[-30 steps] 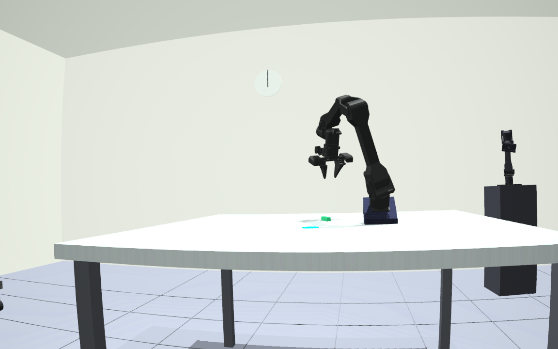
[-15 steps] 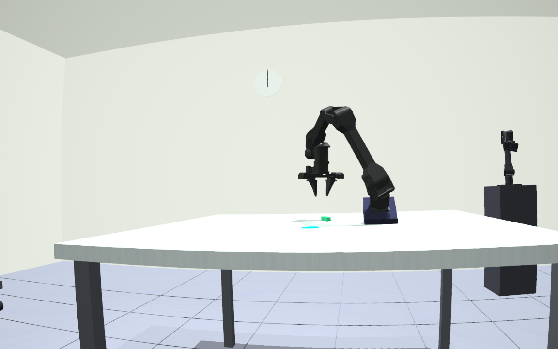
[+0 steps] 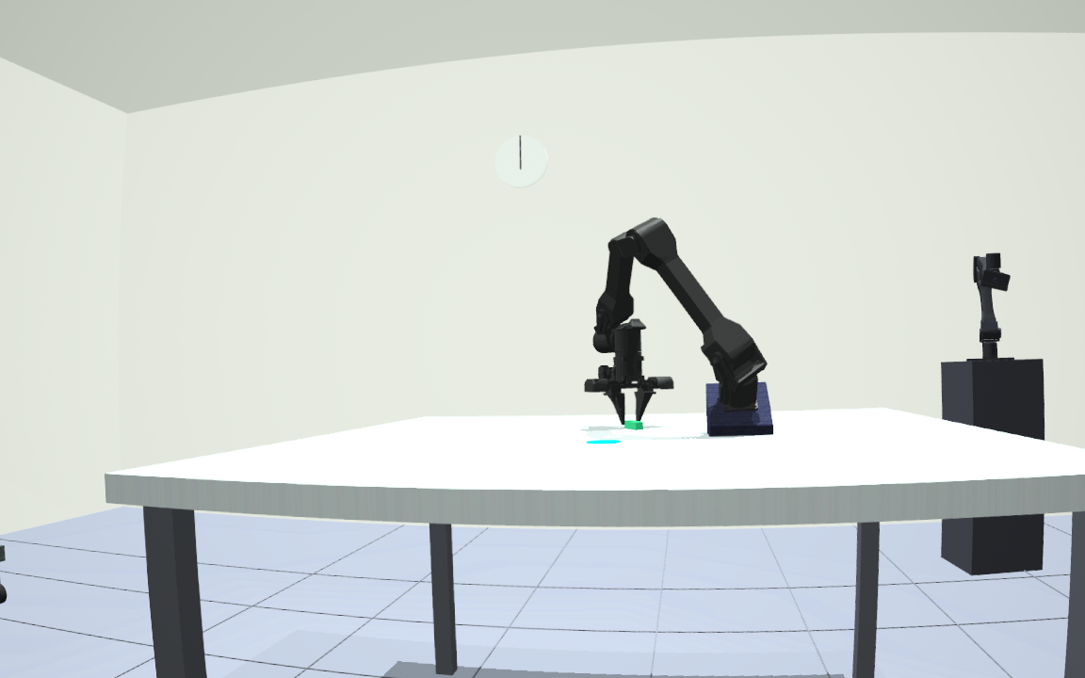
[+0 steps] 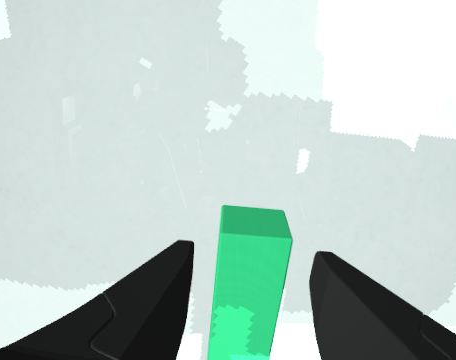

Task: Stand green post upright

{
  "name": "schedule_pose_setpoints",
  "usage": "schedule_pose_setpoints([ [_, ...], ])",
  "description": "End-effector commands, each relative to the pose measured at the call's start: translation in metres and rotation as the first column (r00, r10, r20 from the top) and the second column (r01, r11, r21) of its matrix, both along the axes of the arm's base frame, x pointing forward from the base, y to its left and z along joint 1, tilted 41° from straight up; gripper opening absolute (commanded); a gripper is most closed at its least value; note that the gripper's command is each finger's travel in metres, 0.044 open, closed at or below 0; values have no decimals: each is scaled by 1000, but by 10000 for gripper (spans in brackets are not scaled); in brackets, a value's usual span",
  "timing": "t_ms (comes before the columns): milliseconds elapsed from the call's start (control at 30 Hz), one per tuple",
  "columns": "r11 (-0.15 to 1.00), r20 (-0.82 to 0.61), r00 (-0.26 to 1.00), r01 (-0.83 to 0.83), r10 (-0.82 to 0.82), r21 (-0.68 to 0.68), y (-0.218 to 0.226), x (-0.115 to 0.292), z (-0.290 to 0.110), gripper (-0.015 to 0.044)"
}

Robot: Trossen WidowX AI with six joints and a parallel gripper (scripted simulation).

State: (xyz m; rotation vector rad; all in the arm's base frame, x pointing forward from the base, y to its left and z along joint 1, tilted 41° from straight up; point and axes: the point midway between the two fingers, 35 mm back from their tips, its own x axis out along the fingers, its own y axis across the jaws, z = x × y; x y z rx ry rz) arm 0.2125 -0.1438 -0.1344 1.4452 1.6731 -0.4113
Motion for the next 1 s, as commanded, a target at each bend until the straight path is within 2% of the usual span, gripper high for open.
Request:
schedule_pose_setpoints([
  [0,1000,2,1000,7,-7,0,0,1,1,75],
  [67,1000,2,1000,7,-7,0,0,1,1,23],
  [400,1000,0,1000,8,-8,-5,-9,2,8,23],
  [967,1000,-1,1000,9,-9,-7,-45,2,47,23],
])
